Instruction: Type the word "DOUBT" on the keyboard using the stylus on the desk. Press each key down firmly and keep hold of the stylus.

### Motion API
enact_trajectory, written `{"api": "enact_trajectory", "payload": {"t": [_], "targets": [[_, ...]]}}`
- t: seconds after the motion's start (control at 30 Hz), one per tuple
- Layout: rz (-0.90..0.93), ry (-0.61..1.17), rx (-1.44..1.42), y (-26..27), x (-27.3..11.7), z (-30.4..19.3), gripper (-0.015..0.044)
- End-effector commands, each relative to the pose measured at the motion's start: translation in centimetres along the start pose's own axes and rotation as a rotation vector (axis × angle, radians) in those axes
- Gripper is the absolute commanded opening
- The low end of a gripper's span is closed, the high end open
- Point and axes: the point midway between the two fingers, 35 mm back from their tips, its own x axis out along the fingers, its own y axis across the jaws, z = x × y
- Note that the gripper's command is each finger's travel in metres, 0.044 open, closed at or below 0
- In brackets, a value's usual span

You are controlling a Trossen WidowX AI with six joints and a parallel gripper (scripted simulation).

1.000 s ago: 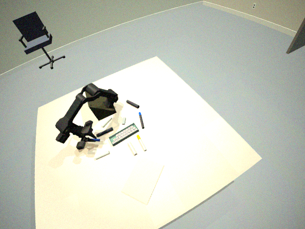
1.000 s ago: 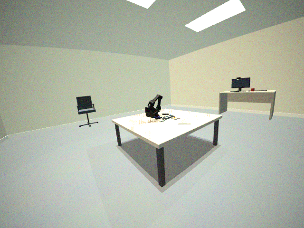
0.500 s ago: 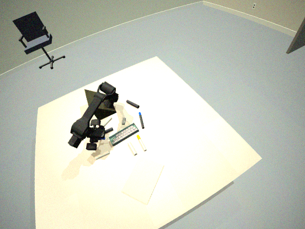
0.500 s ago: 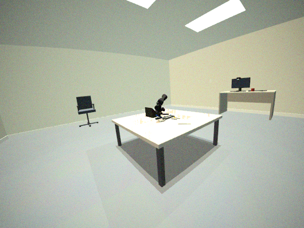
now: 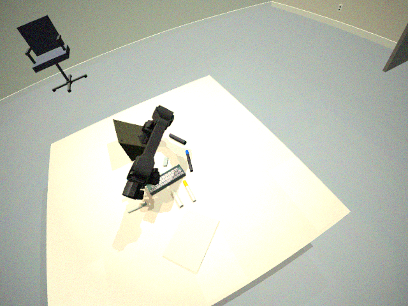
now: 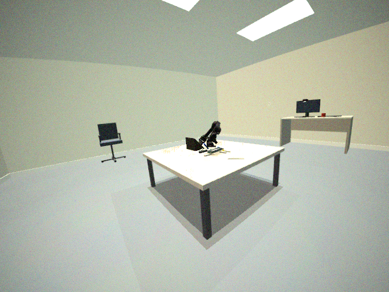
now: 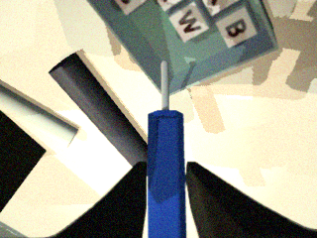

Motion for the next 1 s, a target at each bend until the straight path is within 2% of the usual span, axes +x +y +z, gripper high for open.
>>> {"api": "enact_trajectory", "payload": {"t": [0.0,0.53,0.8,0.97], "targets": [[-0.036,0.148,0.019,0.4,-1.4,1.2,0.0000],[-0.294,0.593,0.079,2.6,-6.5,6.6,0.0000],[-0.310,0.608,0.081,2.7,-6.7,6.9,0.0000],[-0.309,0.607,0.081,2.3,-5.3,7.6,0.0000]]}}
